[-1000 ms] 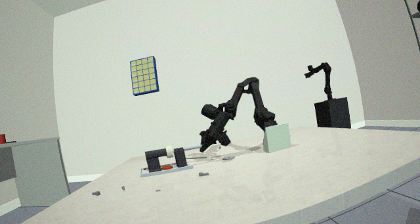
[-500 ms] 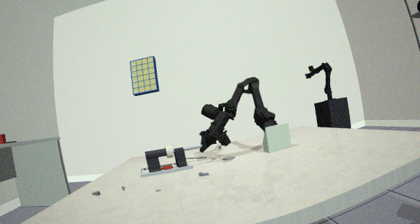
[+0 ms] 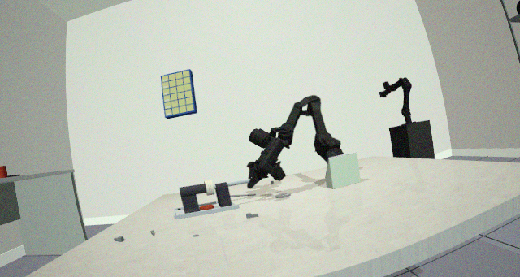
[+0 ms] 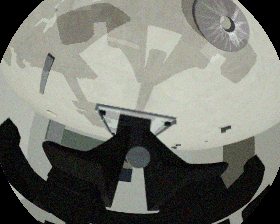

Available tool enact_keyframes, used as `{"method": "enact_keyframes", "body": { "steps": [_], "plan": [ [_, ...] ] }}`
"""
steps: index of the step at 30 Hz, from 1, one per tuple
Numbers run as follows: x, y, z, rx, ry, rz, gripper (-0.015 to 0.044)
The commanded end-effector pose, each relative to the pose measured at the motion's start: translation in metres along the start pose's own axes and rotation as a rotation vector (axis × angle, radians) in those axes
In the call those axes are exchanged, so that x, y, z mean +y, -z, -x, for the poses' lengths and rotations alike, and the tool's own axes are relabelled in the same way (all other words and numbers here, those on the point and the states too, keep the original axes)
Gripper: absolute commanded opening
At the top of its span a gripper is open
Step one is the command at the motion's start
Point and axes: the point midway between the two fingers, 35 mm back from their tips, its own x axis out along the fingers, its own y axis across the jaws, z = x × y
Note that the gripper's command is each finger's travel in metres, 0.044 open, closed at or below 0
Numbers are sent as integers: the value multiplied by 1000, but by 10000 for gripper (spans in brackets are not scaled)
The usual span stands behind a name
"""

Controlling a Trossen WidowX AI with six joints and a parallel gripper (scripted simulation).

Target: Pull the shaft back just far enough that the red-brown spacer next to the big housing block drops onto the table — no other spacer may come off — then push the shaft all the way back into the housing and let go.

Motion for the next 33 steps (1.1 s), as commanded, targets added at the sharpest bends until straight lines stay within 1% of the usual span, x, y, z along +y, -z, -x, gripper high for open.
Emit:
{"method": "enact_keyframes", "body": {
  "steps": [1,33],
  "plan": [
    [1,4,-1,11,0,-6,0],
    [1,3,1,18,1,-9,0]
  ]
}}
